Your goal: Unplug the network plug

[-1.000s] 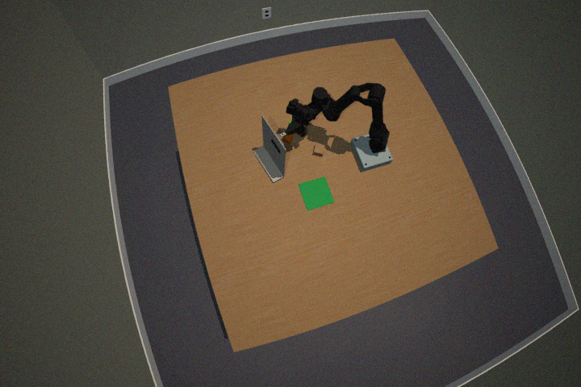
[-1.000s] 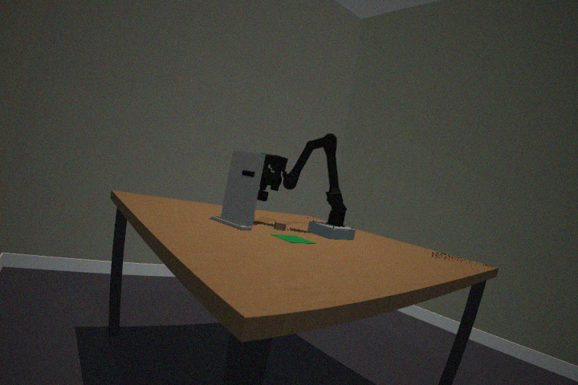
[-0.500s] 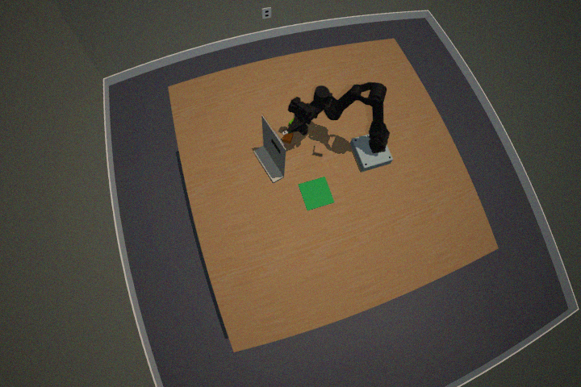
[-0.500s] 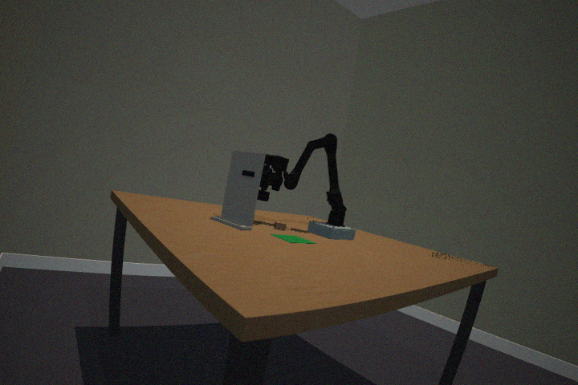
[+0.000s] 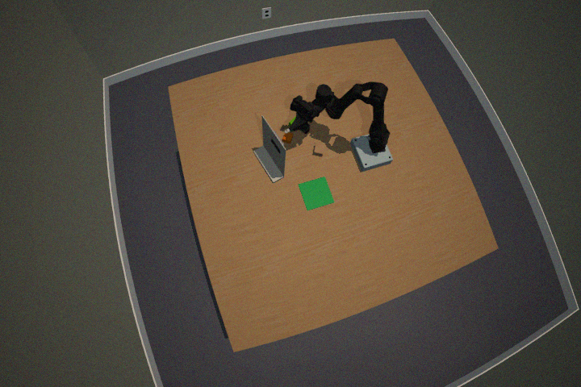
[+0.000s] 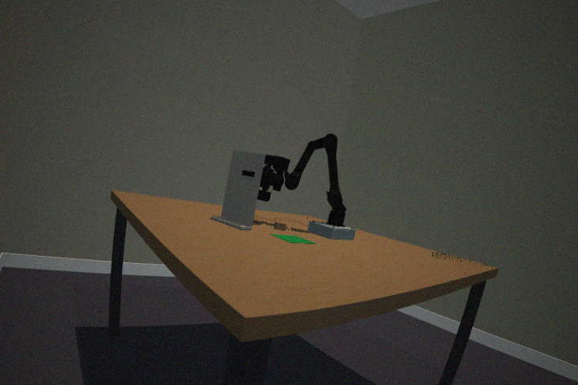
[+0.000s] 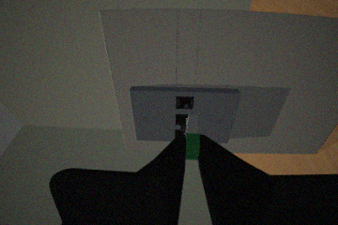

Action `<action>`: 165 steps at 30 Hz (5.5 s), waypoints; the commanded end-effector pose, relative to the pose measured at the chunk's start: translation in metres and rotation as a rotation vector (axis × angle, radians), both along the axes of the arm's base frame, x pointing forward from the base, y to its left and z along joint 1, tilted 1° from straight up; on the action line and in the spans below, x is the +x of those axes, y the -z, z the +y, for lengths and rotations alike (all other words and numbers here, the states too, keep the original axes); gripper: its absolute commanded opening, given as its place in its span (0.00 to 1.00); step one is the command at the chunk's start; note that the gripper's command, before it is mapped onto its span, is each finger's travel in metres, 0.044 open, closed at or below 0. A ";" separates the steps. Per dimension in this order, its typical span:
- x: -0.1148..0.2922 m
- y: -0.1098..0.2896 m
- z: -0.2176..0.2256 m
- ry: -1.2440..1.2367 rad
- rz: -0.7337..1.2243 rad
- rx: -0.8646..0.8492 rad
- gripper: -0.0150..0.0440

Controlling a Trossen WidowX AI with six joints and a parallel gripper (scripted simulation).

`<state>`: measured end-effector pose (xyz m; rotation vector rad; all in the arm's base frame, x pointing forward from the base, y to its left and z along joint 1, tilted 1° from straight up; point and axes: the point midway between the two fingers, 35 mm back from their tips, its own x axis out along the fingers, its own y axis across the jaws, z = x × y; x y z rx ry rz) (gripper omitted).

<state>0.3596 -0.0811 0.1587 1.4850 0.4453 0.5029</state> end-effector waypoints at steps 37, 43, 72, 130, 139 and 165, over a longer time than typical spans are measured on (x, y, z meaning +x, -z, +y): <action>-0.024 -0.056 0.008 -0.001 0.028 0.024 0.25; -0.012 -0.051 0.023 0.010 0.079 0.060 0.25; 0.021 -0.008 0.105 0.067 0.383 0.101 0.25; -0.059 0.083 0.227 0.166 0.832 -0.444 0.25; -0.057 0.092 0.228 0.166 0.832 -0.444 0.25; -0.057 0.135 0.228 0.166 0.833 -0.445 0.25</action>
